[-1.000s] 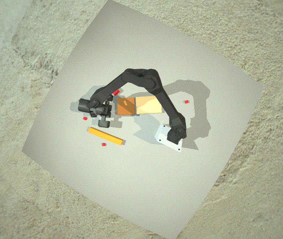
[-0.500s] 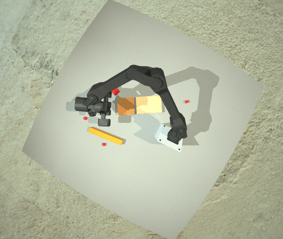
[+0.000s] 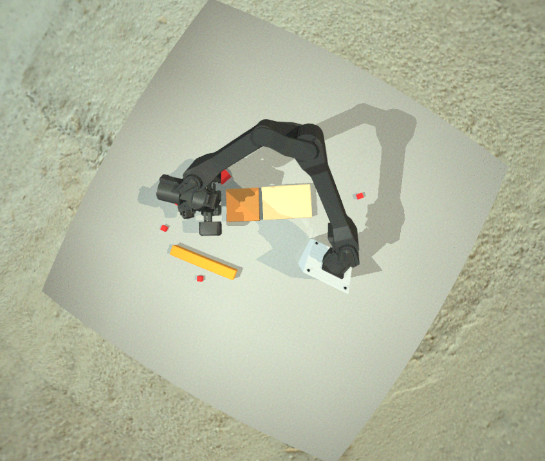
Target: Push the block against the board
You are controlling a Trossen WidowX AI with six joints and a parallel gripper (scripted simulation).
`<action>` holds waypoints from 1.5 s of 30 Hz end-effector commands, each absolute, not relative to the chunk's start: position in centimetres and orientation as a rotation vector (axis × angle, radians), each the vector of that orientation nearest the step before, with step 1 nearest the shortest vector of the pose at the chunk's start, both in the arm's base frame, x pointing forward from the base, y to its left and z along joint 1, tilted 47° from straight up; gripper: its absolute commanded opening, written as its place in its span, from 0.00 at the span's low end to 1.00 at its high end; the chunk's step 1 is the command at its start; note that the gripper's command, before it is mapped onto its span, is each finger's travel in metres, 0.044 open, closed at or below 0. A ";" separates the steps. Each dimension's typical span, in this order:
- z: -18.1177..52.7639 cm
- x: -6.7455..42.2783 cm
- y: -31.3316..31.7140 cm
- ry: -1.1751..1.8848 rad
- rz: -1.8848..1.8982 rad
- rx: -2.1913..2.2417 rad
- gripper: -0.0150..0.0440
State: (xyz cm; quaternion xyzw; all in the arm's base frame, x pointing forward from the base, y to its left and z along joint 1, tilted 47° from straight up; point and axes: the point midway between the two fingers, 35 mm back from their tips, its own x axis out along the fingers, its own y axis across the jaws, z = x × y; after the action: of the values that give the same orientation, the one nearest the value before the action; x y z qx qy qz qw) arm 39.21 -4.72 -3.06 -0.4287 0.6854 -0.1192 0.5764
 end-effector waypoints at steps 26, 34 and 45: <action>-3.5 37.1 -7.0 1.622 -0.279 -1.015 0.25; -3.3 36.4 -7.3 1.623 -0.279 -1.015 0.25; -3.0 35.8 -7.5 1.623 -0.279 -1.015 0.25</action>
State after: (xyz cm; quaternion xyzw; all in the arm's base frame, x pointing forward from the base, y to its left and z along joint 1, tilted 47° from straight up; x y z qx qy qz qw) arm 36.16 -7.19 -2.96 -0.4299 0.6868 -0.1190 0.5739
